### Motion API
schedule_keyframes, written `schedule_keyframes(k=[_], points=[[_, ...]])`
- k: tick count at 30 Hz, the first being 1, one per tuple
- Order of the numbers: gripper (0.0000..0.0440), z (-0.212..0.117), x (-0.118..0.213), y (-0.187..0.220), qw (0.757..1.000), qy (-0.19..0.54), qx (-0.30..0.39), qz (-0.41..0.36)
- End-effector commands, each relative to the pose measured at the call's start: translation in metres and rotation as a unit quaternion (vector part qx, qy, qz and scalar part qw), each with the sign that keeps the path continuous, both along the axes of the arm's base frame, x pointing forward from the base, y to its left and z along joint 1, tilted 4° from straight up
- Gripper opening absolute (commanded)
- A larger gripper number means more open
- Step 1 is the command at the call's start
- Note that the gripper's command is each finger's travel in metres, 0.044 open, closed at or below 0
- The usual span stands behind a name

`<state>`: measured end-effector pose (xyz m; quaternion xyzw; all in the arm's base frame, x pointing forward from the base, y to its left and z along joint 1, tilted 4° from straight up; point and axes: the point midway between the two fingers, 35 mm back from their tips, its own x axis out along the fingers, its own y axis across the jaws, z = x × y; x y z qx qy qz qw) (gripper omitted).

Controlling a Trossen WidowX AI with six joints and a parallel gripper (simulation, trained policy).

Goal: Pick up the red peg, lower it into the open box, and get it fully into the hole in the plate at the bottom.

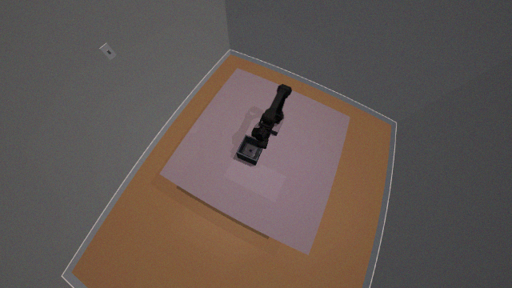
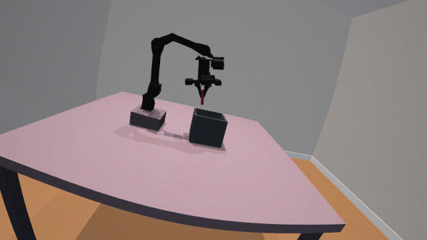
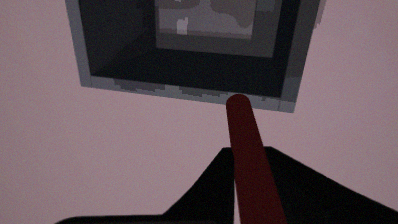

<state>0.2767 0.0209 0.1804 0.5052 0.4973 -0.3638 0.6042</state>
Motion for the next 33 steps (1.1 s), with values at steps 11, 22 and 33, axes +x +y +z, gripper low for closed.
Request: schedule_keyframes(k=[11, 22, 33], points=[[0.0000, -0.010, 0.020, -0.030, 1.000, 0.020, -0.004, -0.009], [0.0000, -0.033, 0.036, -0.052, 0.999, 0.039, -0.004, -0.009], [0.0000, -0.063, 0.051, -0.063, 0.999, 0.050, 0.004, -0.003]])
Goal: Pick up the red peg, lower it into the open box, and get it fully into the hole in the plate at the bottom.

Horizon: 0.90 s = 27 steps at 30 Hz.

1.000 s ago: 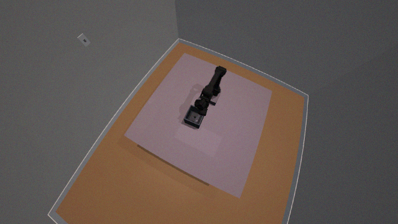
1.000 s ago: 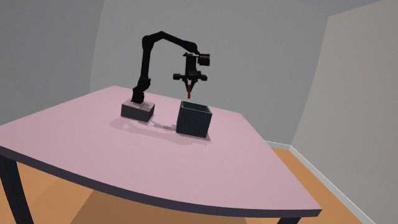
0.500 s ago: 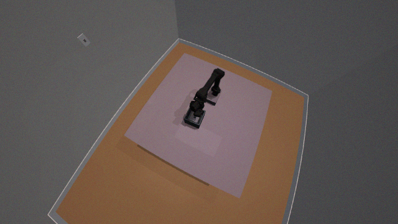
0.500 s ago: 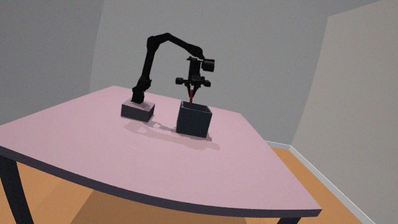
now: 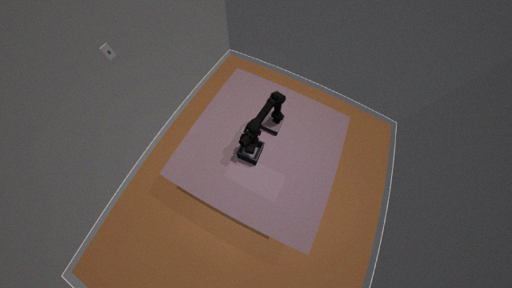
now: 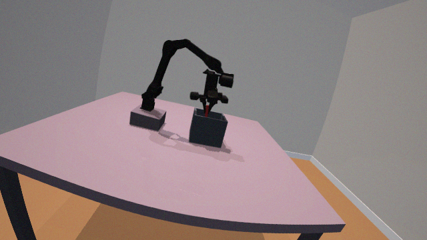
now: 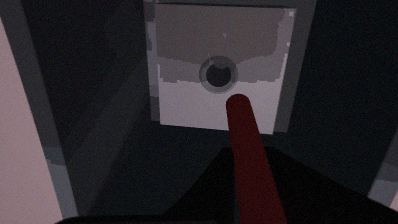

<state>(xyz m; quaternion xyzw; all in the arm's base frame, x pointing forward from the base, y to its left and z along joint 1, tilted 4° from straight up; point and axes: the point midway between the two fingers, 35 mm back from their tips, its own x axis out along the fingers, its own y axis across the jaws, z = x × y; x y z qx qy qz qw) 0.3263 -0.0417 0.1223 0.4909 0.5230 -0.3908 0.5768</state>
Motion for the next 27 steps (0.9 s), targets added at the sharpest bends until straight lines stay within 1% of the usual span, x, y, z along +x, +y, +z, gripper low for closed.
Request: schedule_keyframes(k=[1, 14, 16, 17, 20, 22, 23, 27], points=[[0.0000, -0.008, 0.003, -0.001, 1.000, 0.002, 0.004, 0.004], [0.0000, -0.044, 0.019, -0.003, 0.999, 0.010, 0.009, 0.033], [0.0036, -0.049, 0.018, -0.004, 0.999, 0.017, 0.008, 0.036], [0.0043, -0.052, 0.018, -0.005, 0.999, 0.021, 0.007, 0.038], [0.0042, -0.055, 0.021, -0.005, 0.999, 0.022, 0.005, 0.047], [0.0078, -0.055, 0.022, -0.004, 0.998, 0.026, 0.006, 0.052], [0.0088, -0.056, 0.022, -0.003, 0.998, 0.029, 0.009, 0.054], [0.0084, -0.056, 0.019, 0.001, 0.997, 0.038, 0.022, 0.058]])
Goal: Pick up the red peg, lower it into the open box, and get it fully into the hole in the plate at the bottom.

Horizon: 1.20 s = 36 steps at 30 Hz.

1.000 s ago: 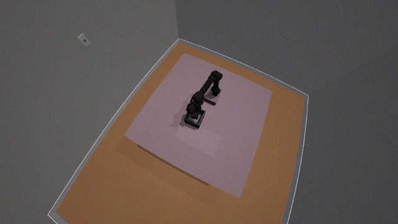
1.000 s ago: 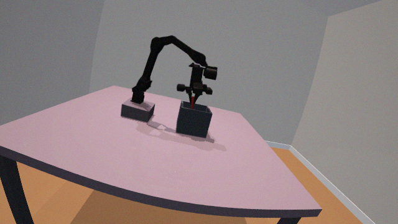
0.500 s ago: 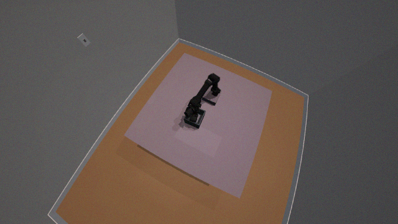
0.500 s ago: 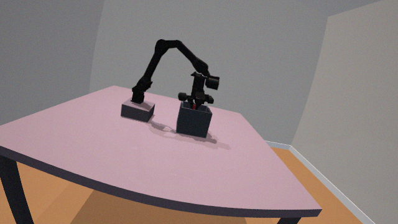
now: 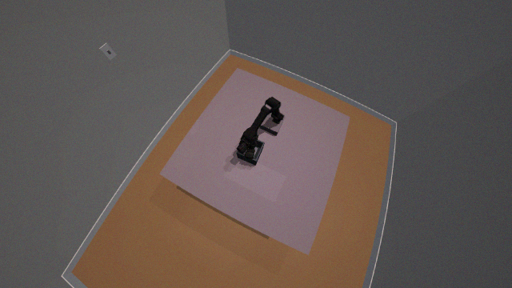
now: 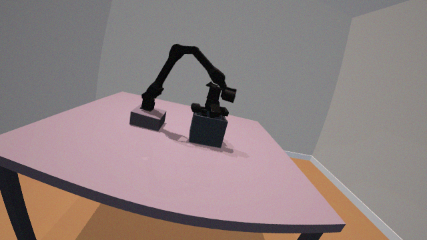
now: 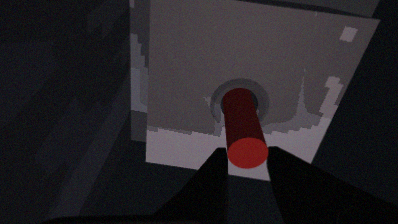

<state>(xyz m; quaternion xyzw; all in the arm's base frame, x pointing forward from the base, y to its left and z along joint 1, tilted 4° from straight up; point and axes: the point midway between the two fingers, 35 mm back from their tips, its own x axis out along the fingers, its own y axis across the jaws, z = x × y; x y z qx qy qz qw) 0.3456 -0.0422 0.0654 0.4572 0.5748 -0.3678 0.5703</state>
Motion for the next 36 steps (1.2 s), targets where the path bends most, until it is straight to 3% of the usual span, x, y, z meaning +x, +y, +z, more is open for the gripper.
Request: schedule_keyframes(k=[1, 13, 24, 36], points=[[0.0083, 0.001, -0.002, 0.004, 1.000, 0.007, 0.011, 0.004], [0.0062, 0.004, -0.012, 0.022, 0.998, 0.035, 0.059, -0.004], [0.0092, 0.006, -0.019, 0.032, 0.996, 0.056, 0.073, -0.008], [0.0026, 0.036, -0.007, 0.024, 0.995, 0.025, 0.095, -0.013]])
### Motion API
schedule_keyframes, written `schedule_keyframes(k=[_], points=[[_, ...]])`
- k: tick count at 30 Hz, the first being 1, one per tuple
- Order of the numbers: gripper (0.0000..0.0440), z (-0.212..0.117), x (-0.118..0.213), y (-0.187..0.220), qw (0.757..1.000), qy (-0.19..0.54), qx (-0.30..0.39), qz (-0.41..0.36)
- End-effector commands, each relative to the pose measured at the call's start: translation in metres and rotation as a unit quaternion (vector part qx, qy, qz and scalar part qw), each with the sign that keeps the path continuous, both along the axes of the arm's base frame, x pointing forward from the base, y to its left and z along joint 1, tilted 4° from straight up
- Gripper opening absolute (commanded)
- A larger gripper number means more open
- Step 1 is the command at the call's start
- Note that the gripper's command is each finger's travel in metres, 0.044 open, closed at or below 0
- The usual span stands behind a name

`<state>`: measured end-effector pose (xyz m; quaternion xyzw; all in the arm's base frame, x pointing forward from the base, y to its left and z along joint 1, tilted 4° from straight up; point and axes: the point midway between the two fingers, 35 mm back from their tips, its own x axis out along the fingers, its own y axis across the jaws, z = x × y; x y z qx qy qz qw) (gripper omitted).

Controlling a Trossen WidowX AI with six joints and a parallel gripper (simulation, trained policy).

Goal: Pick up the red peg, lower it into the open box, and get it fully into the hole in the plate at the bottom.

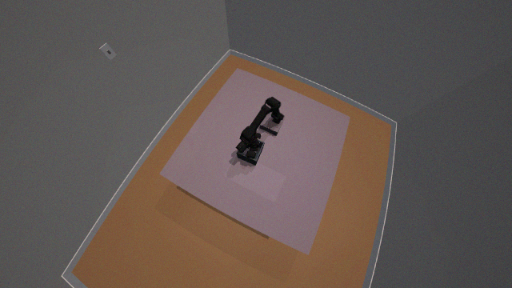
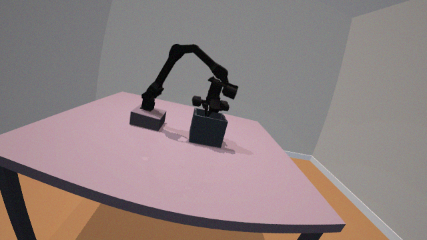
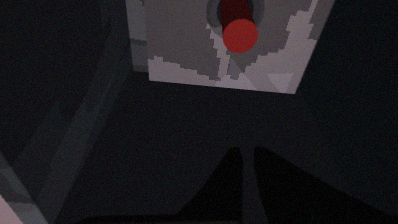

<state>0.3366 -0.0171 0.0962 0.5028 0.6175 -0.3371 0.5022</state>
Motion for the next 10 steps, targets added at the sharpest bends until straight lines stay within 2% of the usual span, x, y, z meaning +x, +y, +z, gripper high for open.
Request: schedule_keyframes(k=[1, 6, 10], points=[[0.0022, 0.008, 0.004, -0.002, 1.000, -0.012, 0.007, 0.001], [0.0000, 0.024, 0.012, -0.007, 0.999, -0.037, 0.020, 0.002], [0.0000, 0.033, 0.019, -0.011, 0.998, -0.055, 0.033, 0.005]])
